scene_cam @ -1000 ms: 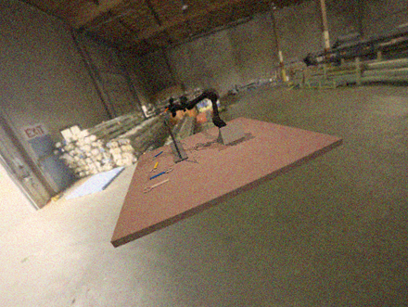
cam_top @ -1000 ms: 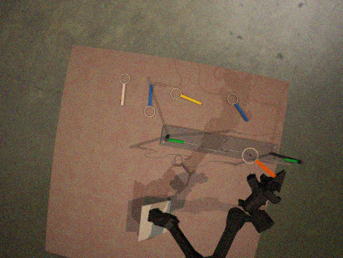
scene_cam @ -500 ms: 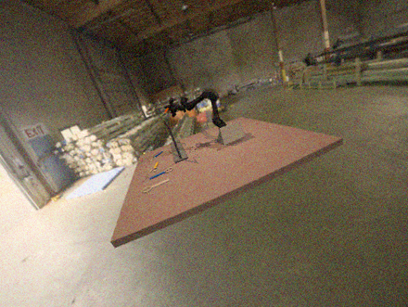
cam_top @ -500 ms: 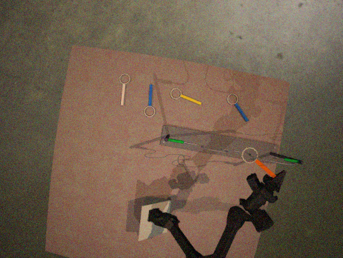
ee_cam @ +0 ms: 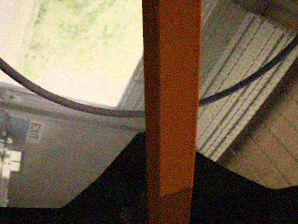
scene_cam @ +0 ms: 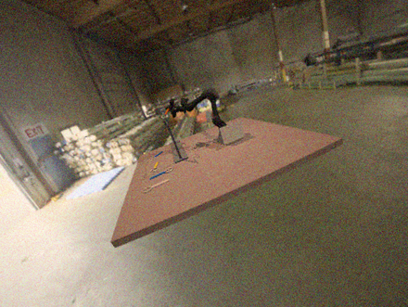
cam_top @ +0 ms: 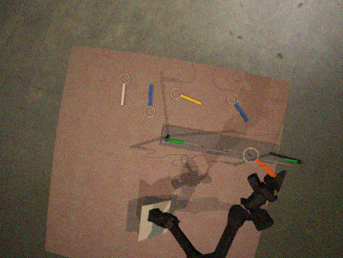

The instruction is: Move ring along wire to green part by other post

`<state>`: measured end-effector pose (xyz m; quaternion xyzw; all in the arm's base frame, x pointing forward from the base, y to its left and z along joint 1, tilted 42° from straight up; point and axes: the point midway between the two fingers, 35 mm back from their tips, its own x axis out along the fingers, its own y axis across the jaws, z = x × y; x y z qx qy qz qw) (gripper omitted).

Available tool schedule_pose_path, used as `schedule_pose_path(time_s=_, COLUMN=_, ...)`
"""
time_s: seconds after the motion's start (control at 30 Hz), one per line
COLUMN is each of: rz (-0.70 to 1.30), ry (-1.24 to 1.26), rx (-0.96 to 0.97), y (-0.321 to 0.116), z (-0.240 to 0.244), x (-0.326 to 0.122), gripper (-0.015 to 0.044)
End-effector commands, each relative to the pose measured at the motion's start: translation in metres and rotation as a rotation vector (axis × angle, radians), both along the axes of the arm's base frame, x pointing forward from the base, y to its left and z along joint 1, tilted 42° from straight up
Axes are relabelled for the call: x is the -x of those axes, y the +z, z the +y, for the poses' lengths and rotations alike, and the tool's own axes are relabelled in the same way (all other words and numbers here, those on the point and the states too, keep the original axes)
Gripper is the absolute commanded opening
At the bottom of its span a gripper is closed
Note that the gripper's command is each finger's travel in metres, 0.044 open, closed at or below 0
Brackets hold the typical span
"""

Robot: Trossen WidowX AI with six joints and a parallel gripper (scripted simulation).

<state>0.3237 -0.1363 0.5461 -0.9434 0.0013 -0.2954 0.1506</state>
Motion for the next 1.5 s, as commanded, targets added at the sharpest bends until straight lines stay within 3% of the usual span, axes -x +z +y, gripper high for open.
schedule_pose_path(time_s=0.0, rz=0.002, ry=0.006, rx=-0.038, y=-0.004, z=-0.009, x=-0.001, gripper=-0.015)
schedule_pose_path(time_s=1.47, rz=-0.038, ry=0.055, rx=-0.84, y=-0.094, z=-0.098, x=-0.003, gripper=-0.015)
